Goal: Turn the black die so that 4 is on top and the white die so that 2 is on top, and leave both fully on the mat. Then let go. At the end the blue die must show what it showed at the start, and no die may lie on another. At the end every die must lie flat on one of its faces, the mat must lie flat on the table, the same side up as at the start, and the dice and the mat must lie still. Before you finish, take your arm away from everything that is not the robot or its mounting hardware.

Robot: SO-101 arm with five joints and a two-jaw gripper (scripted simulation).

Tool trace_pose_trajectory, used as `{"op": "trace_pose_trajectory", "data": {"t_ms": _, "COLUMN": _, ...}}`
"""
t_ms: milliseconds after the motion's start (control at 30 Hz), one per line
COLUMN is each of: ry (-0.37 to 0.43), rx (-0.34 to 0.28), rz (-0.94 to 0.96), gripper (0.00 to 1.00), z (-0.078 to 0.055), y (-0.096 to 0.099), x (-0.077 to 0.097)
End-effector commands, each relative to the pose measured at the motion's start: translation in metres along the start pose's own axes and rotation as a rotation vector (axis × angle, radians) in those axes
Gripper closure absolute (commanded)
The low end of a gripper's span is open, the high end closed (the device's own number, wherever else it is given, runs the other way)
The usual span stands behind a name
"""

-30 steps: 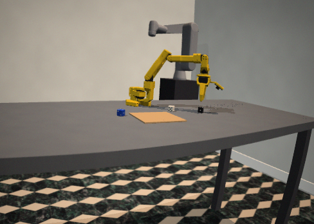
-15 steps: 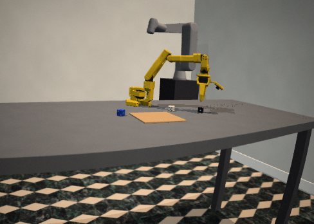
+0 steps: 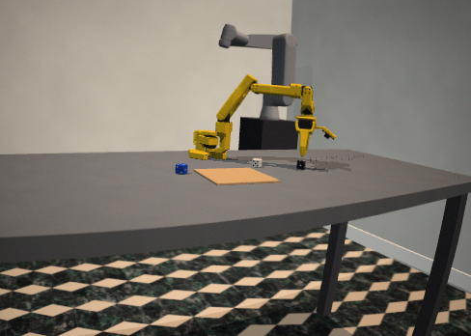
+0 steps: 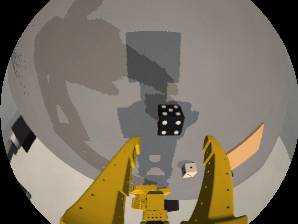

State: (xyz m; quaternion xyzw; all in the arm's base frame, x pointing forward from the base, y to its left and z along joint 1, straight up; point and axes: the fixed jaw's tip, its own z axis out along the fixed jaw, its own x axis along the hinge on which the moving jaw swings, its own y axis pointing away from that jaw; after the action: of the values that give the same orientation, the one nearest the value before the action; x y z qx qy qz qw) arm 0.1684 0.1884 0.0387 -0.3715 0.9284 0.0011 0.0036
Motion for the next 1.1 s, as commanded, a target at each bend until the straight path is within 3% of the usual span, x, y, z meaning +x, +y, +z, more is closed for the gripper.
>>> {"op": "trace_pose_trajectory", "data": {"t_ms": 0, "ry": -0.042, "rx": -0.004, "rz": 0.0, "gripper": 0.72, "z": 0.0, "y": 0.002, "x": -0.005}}
{"op": "trace_pose_trajectory", "data": {"t_ms": 500, "ry": -0.038, "rx": -0.003, "rz": 0.0, "gripper": 0.72, "z": 0.018, "y": 0.002, "x": -0.004}}
{"op": "trace_pose_trajectory", "data": {"t_ms": 1067, "ry": -0.038, "rx": -0.003, "rz": 0.0, "gripper": 0.73, "z": 0.02, "y": 0.002, "x": -0.004}}
